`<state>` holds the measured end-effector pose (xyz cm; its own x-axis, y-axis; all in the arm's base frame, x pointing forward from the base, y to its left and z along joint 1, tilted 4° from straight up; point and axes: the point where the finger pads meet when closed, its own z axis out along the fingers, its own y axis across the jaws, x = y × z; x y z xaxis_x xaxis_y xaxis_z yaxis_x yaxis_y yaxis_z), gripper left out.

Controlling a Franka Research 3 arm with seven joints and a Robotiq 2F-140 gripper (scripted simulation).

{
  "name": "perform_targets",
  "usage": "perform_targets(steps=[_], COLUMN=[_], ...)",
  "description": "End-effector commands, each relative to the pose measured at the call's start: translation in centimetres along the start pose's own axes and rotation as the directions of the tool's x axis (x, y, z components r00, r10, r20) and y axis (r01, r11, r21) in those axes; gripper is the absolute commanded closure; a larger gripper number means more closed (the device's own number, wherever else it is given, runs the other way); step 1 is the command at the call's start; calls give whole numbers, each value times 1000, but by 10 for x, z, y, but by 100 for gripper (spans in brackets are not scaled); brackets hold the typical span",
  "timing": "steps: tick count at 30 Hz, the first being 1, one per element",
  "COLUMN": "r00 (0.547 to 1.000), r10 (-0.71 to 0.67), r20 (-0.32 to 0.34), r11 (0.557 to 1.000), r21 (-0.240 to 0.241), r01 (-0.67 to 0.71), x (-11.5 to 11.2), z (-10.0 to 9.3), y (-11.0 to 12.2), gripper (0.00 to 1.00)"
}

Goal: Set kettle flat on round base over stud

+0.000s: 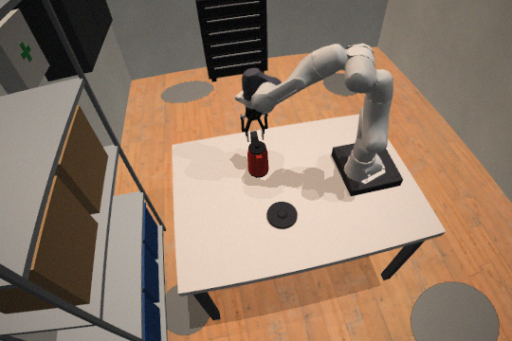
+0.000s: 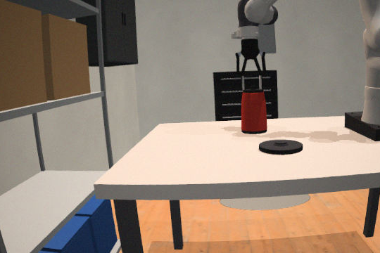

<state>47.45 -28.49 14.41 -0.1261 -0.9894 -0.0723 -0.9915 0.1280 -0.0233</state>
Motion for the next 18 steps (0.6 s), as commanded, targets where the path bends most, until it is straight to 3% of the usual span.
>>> perform_targets(steps=[1, 18], r00=[1000, 1000], r10=[-3, -3], r20=[1, 1], r11=[1000, 1000], r21=[1, 1], r01=[3, 3], x=[-2, -2], z=[1, 24], y=[-1, -1], gripper=[53, 53])
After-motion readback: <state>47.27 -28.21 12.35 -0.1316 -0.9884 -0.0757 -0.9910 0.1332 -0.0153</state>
